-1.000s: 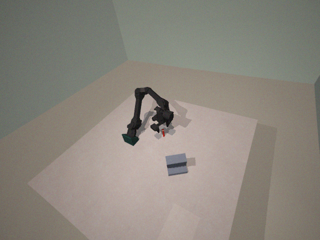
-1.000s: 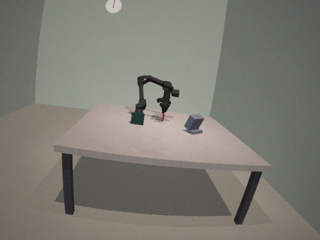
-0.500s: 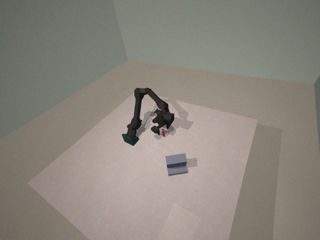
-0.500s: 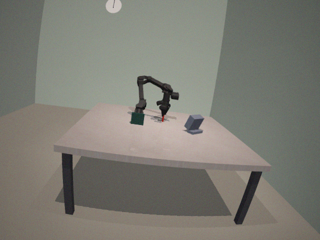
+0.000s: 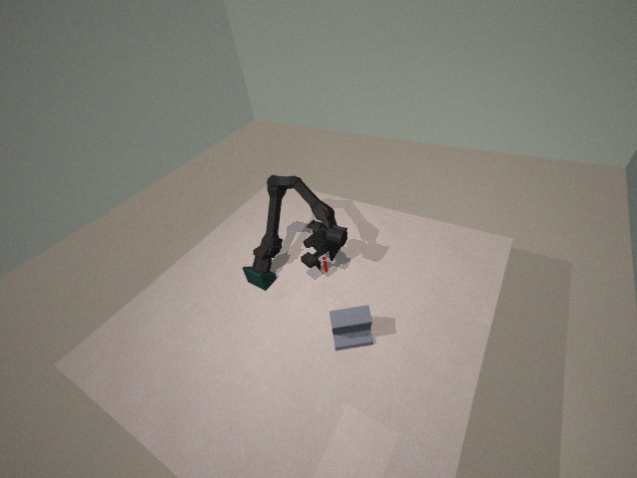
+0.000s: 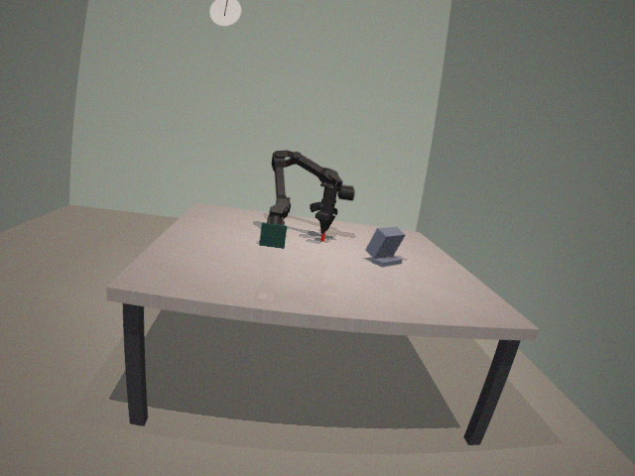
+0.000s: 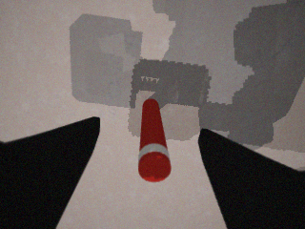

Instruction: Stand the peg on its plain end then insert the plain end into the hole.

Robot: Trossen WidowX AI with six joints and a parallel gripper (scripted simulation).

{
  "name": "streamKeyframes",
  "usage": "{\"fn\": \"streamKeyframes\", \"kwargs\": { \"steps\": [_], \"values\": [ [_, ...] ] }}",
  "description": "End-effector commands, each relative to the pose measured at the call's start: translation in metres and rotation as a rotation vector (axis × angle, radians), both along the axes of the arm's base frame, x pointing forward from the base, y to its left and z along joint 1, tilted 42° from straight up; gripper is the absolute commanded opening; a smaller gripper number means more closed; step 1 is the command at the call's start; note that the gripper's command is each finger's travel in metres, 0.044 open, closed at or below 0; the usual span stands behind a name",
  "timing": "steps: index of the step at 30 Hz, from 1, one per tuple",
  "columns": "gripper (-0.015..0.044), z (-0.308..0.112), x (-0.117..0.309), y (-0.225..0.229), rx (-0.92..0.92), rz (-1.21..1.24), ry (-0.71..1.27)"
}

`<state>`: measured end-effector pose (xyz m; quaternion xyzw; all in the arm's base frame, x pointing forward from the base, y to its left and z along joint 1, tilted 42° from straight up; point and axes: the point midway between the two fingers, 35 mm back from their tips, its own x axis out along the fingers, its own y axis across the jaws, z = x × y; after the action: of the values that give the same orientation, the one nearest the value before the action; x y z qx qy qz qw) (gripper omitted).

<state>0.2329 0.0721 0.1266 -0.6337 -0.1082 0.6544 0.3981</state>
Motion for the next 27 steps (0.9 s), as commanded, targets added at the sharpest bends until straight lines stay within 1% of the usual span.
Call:
{"fn": "streamKeyframes", "kwargs": {
  "steps": [1, 8, 15, 27],
  "values": [
    [0.0230, 0.000, 0.000, 0.000, 0.000, 0.003, 0.000],
    [0.0046, 0.000, 0.000, 0.000, 0.000, 0.003, 0.000],
    [0.0000, 0.000, 0.000, -0.001, -0.001, 0.003, 0.000],
    [0.0000, 0.026, -0.001, -0.026, -0.007, 0.002, 0.002]
  ]
}}
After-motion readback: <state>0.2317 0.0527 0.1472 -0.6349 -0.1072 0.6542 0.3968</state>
